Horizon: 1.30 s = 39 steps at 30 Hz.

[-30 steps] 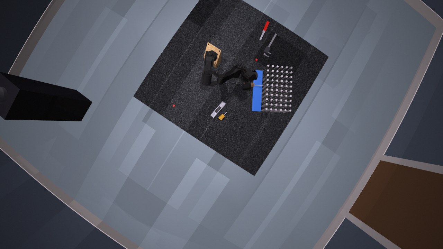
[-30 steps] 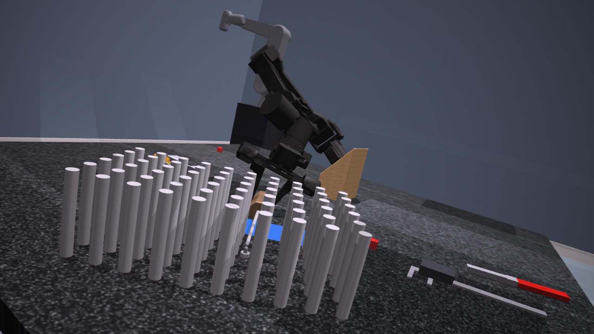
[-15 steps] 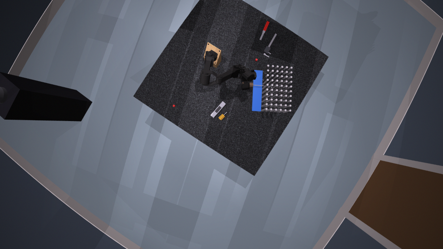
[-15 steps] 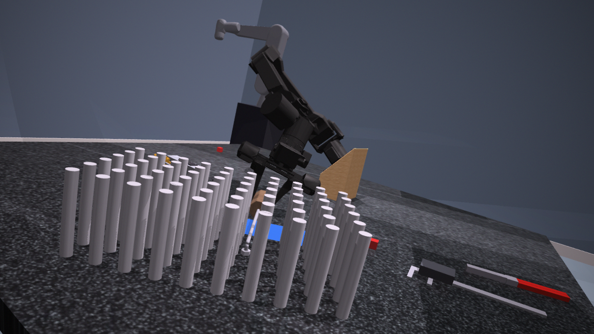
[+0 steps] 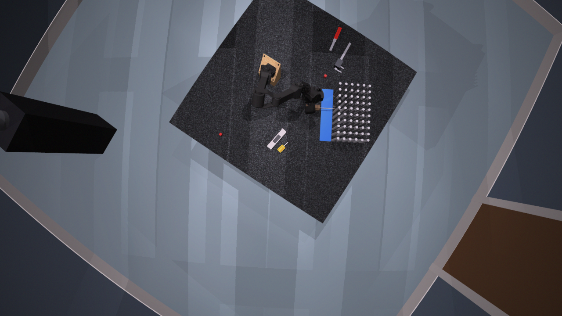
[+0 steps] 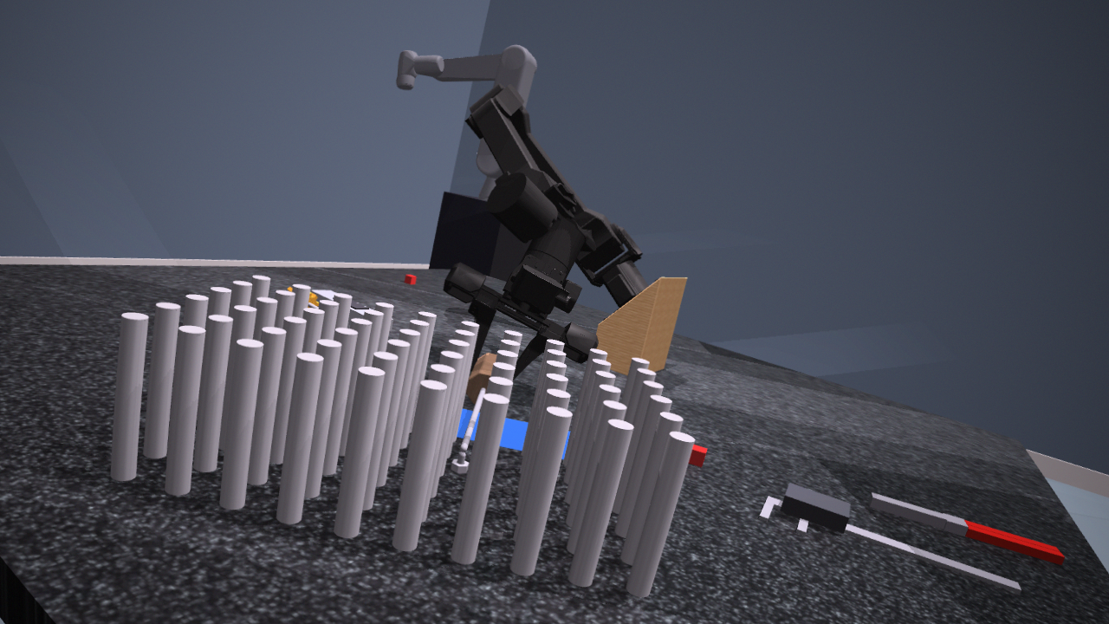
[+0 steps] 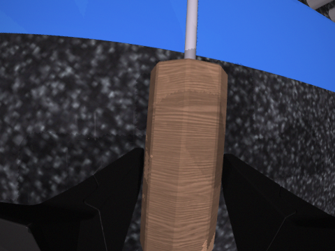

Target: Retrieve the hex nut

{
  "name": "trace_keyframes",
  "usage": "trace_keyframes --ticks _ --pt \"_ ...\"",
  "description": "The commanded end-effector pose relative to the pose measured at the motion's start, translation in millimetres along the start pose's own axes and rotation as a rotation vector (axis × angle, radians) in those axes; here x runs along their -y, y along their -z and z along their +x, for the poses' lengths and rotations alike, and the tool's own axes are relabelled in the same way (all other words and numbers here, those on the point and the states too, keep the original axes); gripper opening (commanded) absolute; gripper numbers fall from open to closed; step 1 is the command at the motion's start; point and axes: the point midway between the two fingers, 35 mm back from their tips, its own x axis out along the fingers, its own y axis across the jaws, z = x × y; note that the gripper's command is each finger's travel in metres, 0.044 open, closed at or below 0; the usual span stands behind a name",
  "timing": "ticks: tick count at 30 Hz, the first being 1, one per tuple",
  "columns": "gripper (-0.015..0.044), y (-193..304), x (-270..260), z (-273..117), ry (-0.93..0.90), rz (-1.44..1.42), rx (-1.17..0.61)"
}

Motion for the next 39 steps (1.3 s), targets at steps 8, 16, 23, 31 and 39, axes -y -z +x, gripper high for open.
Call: trace_keyframes --ticks 8,16,23,31,39 --pt "0.0000 6 0 -3 -0.001 -0.002 0.005" --pt "0.0000 10 0 -5 -0.001 -0.002 0.005" --pt "0.0000 14 0 -7 -0.002 -0.002 0.005" --pt "0.0000 19 0 -9 -0.002 -0.002 0.005" --pt "0.0000 23 0 -11 -0.002 -0.003 0.005"
